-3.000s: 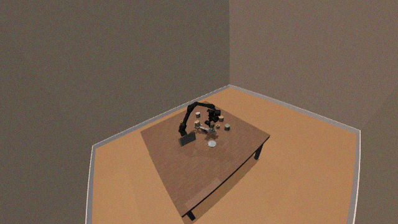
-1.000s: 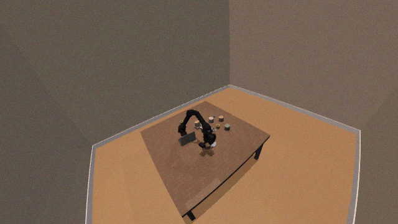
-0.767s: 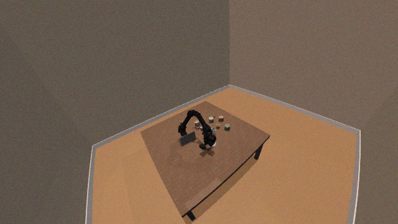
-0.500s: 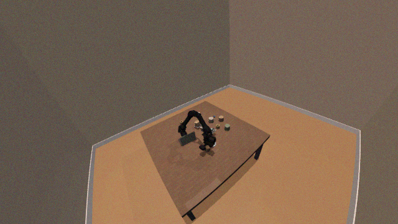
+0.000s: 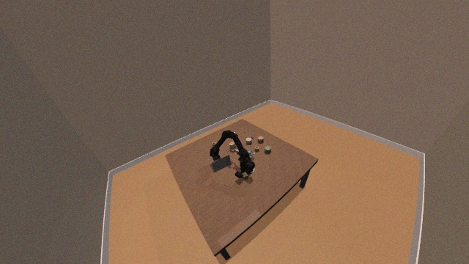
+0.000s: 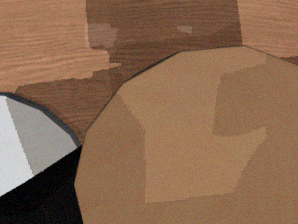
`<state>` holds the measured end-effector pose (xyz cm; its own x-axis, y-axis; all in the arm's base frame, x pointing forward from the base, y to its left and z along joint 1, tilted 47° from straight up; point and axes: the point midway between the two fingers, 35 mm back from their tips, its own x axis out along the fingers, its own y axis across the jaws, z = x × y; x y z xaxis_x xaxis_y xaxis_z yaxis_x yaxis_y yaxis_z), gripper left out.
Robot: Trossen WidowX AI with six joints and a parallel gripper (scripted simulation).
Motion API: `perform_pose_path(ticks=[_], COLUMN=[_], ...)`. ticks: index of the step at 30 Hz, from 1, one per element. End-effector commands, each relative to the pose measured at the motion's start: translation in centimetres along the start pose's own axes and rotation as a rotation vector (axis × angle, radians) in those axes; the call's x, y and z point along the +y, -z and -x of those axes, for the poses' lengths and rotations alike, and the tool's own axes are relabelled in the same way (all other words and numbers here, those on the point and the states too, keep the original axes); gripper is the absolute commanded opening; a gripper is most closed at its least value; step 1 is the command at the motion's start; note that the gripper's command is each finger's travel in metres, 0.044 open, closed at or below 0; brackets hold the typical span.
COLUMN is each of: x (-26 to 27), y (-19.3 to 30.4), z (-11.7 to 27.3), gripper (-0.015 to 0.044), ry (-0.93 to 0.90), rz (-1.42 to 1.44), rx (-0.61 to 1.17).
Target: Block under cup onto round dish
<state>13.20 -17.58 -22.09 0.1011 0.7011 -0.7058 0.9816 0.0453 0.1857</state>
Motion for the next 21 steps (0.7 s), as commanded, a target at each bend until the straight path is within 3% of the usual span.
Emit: perform_pose_path(ticks=[1, 11, 14, 20, 21], x=[0.0, 0.0, 0.0, 0.0, 0.0], y=[0.0, -0.1, -0.1, -0.1, -0.1], z=[0.1, 1.2, 5.2, 5.5, 5.5], gripper=[0.0184, 0.0440, 0.0440, 0.0440, 0.0414], ry=[0.000, -0.001, -0.004, -0.004, -0.003], rz=[0.001, 0.000, -0.001, -0.002, 0.001], rx=[0.001, 0.000, -0.002, -0.002, -0.002])
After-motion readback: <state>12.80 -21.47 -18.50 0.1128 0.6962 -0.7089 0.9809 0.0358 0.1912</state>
